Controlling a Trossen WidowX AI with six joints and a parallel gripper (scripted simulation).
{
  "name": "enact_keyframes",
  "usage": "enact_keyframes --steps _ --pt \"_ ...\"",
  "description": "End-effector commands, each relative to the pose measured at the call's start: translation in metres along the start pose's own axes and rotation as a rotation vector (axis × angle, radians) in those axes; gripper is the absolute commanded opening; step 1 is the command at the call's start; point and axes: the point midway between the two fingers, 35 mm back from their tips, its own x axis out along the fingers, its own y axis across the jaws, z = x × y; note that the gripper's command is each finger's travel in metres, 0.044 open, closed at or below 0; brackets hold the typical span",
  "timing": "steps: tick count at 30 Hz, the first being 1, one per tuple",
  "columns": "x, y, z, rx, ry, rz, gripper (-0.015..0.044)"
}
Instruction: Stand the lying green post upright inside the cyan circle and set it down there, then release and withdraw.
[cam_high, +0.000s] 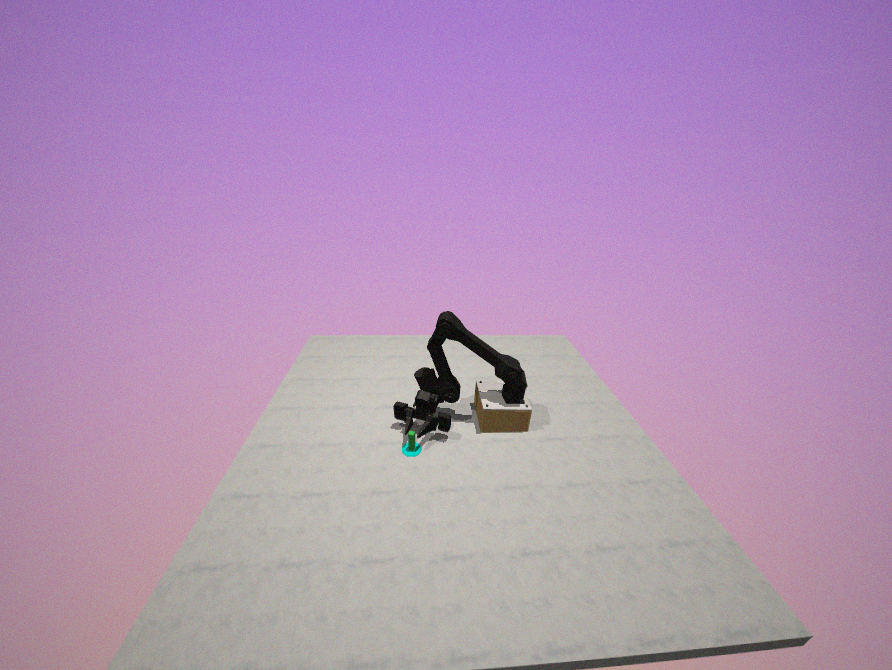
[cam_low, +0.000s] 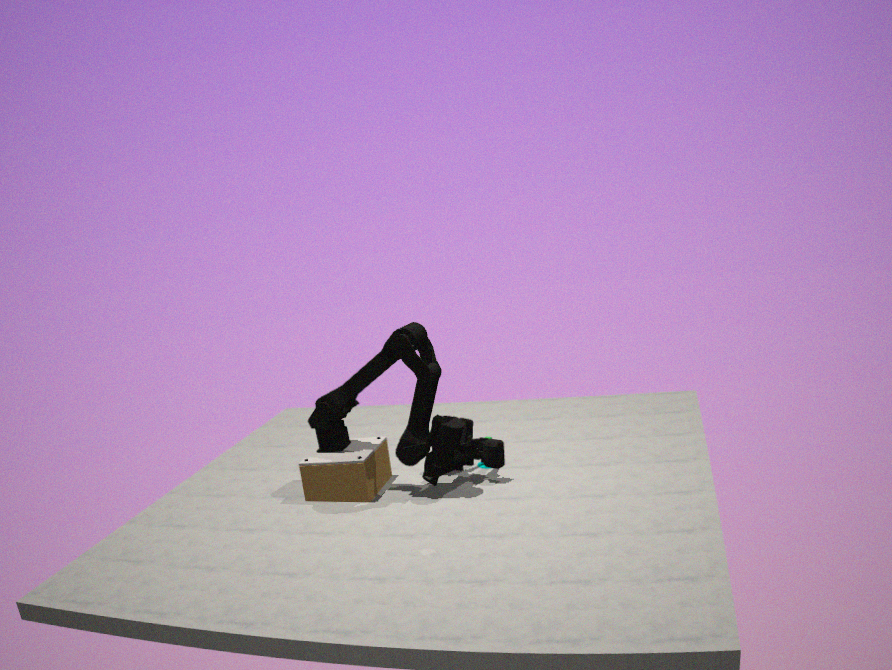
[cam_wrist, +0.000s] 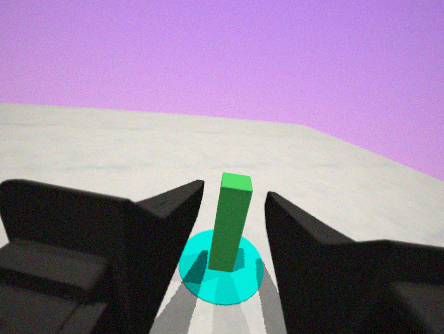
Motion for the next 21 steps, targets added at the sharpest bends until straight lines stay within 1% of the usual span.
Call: enact_keyframes --steps 1,5,6,9,21 --pt "0.000 -0.001 0.000 0.002 0.001 -0.003 0.0285" --pt "0.000 -0.001 0.000 0.002 0.001 -0.003 0.0390" --pt "0.000 -0.001 0.000 0.002 0.001 -0.003 0.0400" --pt "0.000 -0.002 0.007 0.002 0.001 -0.003 0.0400" --pt "-0.005 -0.005 0.064 0.000 -0.001 -0.002 0.0400"
